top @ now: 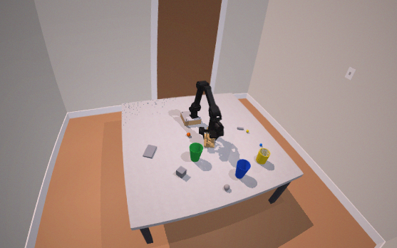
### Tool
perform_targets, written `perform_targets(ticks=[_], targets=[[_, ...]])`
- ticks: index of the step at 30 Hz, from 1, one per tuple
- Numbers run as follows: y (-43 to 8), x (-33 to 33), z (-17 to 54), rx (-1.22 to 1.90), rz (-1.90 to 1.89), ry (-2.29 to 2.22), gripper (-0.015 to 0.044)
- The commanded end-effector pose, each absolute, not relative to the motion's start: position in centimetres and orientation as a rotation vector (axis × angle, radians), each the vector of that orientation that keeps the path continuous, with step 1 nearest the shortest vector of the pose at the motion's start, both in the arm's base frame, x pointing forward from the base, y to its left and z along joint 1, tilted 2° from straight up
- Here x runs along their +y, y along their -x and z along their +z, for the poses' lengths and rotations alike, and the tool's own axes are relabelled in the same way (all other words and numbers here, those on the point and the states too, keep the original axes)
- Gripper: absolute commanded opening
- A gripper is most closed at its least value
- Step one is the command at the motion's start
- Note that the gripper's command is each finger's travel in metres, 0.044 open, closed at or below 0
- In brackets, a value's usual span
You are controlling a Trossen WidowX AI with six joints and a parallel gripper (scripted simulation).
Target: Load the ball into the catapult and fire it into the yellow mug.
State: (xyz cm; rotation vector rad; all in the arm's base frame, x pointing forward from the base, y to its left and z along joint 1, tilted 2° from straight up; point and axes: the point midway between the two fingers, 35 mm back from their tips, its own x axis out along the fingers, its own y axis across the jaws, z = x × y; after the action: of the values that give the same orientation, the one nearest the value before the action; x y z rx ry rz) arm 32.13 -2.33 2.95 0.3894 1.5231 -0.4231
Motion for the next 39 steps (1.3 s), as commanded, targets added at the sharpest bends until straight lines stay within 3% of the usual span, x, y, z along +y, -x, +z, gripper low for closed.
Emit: perform_targets(ticks=[1, 10, 22, 27, 31, 39], targets=[[-32.0, -2.3, 2.2, 1.525, -0.425, -0.395, 0.044], [-32.0, -2.3, 1.1, 1.525, -0.425, -0.395, 0.044], [-32.0, -2.3, 1.4, 1.525, -0.424, -0.389, 0.0125], [-32.0, -2.3, 1.4, 1.525, -0.424, -0.389, 0.0092], [-32.1, -2.2, 5.3, 1.526, -0.424, -0.39, 0.0], [-33.1, -1.1, 6.5, 1.537, -0.357, -0.325, 0.0]])
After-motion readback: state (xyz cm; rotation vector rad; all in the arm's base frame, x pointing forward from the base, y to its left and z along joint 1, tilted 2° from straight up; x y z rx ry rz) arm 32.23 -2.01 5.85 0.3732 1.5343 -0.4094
